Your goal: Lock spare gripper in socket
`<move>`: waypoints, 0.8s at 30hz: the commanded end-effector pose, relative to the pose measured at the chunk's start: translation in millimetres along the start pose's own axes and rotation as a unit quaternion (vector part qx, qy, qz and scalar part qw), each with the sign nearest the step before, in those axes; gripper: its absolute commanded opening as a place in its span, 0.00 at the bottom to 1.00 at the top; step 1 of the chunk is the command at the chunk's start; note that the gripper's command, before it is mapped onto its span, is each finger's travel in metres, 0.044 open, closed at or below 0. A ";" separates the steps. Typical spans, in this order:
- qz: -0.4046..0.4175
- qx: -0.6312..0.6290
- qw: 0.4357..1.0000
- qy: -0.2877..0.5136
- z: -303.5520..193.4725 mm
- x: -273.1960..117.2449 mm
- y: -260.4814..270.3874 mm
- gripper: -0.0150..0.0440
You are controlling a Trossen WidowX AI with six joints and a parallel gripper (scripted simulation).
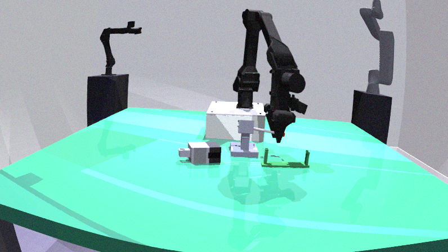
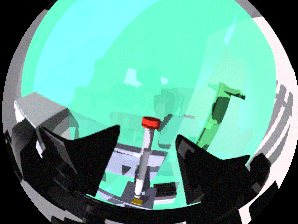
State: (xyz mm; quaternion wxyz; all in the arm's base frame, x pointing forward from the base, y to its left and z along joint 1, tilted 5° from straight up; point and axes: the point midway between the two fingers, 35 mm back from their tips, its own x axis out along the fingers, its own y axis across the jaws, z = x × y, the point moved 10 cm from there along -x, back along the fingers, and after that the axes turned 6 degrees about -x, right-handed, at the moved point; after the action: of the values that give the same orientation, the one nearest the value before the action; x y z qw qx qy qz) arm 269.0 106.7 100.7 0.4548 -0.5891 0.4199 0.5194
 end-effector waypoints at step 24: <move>0.003 -0.001 1.000 -0.007 -0.5 4.4 0.7 0.25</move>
State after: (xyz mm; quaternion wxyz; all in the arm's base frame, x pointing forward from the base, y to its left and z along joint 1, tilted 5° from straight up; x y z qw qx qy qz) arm 268.5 106.1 95.9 0.4531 -0.5878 0.4215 0.5212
